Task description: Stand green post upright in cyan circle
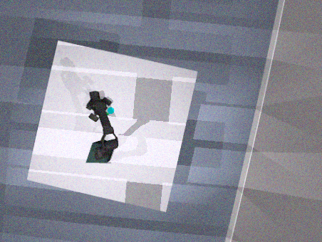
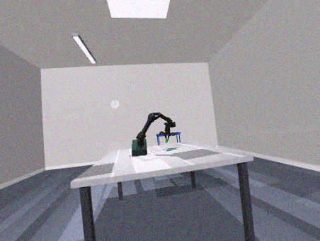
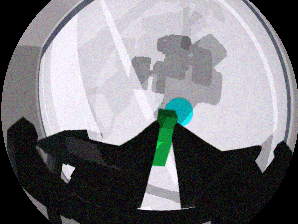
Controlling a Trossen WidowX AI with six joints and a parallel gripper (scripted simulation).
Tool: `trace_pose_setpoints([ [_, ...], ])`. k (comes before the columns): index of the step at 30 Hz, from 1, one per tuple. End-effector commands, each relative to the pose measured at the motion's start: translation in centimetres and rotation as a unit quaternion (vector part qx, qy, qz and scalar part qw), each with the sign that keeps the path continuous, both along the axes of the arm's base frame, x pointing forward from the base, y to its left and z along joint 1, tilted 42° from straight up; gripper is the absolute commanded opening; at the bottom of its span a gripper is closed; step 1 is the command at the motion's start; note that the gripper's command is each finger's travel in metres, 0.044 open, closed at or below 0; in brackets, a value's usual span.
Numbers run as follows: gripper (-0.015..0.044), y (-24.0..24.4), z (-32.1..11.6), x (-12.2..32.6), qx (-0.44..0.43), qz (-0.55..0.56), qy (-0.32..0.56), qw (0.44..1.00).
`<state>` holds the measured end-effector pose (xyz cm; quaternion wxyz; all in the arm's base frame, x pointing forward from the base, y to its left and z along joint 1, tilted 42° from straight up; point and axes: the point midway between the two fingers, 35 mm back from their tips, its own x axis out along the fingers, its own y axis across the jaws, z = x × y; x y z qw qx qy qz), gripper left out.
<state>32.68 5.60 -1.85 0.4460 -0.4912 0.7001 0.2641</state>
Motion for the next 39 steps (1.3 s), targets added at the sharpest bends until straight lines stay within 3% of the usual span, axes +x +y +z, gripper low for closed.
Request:
trace_pose_setpoints([
  [1, 0.0023, 0.0, -0.1, -0.1, 0.016, 0.000, 0.001, 1.000],
  [39, 0.0023, -0.5, -1.1, -0.7, 0.149, -0.013, 0.001, 0.989],
])
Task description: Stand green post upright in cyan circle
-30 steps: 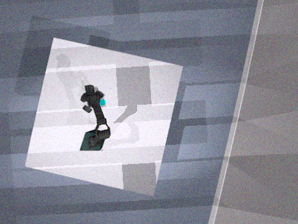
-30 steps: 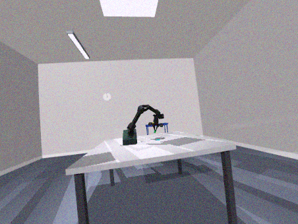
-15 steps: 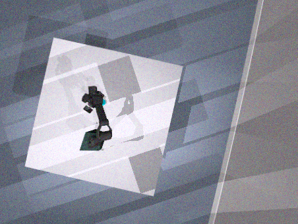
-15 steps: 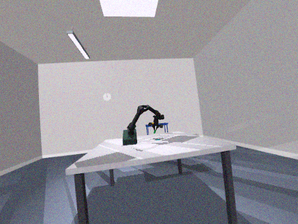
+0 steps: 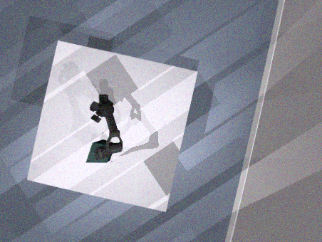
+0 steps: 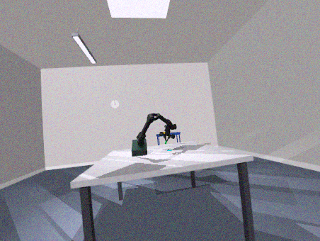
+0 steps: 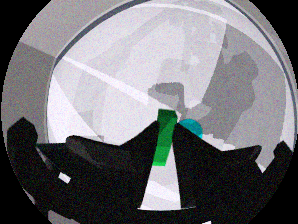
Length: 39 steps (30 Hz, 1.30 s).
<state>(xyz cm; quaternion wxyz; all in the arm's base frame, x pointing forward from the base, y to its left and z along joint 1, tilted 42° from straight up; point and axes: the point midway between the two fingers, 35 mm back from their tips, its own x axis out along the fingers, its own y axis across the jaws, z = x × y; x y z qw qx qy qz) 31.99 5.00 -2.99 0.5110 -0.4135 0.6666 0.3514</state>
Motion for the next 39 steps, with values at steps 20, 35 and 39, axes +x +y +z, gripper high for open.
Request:
trace_pose_setpoints([
  [20, 0.0023, -0.04, -0.14, -0.12, 0.082, 0.002, -0.016, 0.997],
  [35, 0.0023, -0.12, -0.11, -0.15, 0.132, 0.004, -0.031, 0.991],
  [39, 0.0023, -0.14, -0.08, -0.15, 0.145, 0.005, -0.036, 0.989],
])
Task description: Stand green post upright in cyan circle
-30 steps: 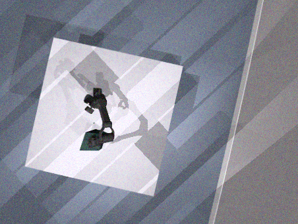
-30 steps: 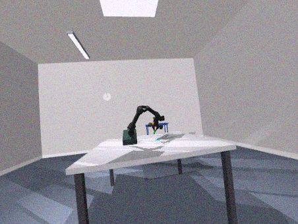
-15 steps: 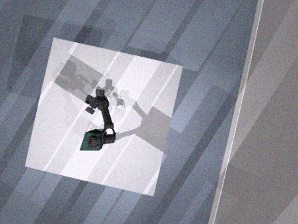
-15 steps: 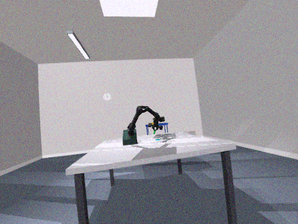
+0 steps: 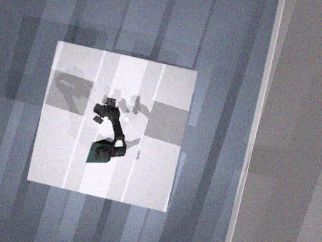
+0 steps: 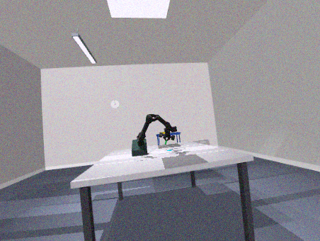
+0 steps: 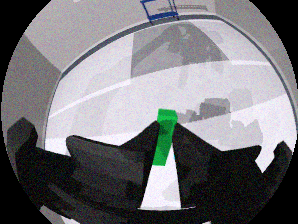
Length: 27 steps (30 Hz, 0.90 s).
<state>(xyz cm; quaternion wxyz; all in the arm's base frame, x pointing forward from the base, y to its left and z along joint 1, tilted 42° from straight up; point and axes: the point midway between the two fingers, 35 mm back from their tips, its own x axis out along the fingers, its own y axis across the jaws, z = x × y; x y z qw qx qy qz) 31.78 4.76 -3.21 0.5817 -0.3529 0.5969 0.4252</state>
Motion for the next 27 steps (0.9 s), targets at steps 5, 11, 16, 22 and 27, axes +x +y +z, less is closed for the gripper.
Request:
trace_pose_setpoints([
  [5, 0.0023, 0.08, 0.19, 0.06, 0.028, 0.005, -0.013, 1.000],
  [11, 0.0023, 0.05, 0.27, 0.06, 0.047, 0.007, -0.022, 0.999],
  [16, 0.0023, 0.02, 0.36, 0.07, 0.063, 0.008, -0.030, 0.998],
  [22, 0.0023, -0.02, 0.49, 0.09, 0.082, 0.011, -0.040, 0.996],
  [27, 0.0023, -0.05, 0.61, 0.15, 0.097, 0.013, -0.050, 0.994],
])
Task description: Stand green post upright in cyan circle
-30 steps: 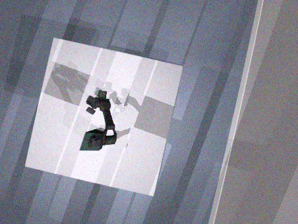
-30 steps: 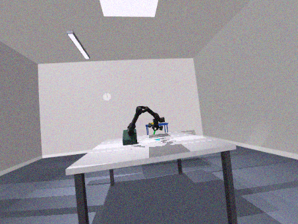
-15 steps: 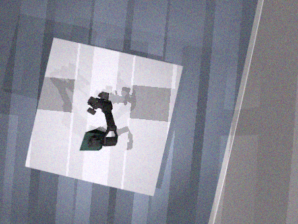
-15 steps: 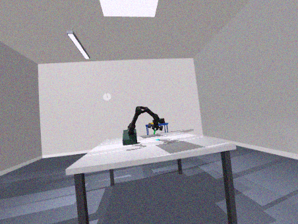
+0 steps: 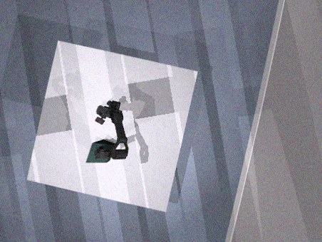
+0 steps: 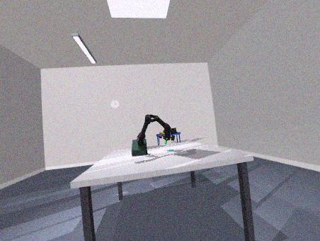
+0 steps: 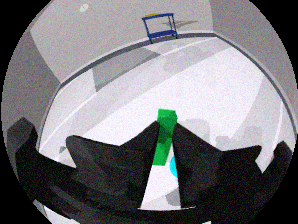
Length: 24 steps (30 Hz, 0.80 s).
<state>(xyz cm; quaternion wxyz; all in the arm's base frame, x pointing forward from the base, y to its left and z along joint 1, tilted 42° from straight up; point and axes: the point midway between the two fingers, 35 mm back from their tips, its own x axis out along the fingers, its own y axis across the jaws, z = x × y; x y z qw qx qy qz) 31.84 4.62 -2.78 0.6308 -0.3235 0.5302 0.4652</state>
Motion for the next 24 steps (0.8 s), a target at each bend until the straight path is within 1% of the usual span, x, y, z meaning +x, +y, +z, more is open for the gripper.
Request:
trace_pose_setpoints([
  [1, 0.0023, 0.09, 0.21, 0.10, 0.014, 0.005, -0.010, 1.000],
  [24, 0.0023, -0.09, 0.99, 0.44, 0.081, 0.017, -0.063, 0.995],
])
